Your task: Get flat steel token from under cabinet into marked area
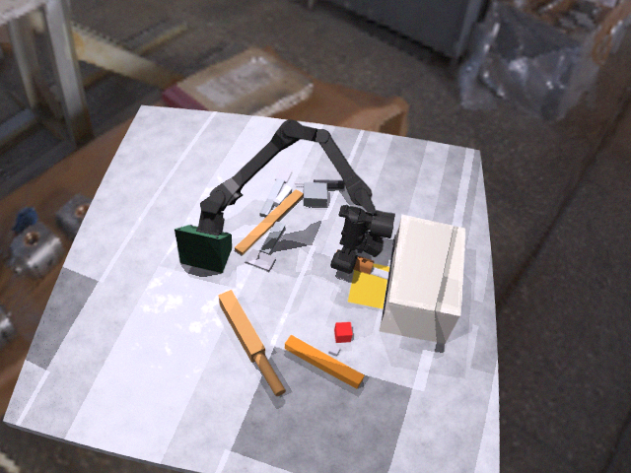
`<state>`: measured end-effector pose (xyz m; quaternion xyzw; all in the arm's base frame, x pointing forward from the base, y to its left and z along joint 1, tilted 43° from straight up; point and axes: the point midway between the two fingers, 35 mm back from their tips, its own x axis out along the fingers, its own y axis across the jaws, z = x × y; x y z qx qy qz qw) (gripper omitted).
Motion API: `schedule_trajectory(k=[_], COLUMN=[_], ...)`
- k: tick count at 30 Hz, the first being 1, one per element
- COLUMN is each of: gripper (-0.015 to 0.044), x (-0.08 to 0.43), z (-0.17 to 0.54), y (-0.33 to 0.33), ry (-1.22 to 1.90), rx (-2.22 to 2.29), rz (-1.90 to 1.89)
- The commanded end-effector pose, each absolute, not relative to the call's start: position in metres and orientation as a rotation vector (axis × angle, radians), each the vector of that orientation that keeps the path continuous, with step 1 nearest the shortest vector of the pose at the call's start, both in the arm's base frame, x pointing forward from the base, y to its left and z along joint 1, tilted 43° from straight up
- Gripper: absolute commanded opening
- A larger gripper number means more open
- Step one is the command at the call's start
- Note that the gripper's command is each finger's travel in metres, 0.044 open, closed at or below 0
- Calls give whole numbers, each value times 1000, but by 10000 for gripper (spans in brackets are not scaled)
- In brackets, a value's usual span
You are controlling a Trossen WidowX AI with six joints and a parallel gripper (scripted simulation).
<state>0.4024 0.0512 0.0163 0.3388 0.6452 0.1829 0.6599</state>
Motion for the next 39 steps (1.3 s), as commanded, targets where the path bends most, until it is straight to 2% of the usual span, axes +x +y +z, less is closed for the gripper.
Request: schedule_trajectory(k=[1,39], gripper=[0,0], x=[408,418], z=[16,0], y=[50,34], ry=[1457,1456], rx=[764,763], rz=[419,419])
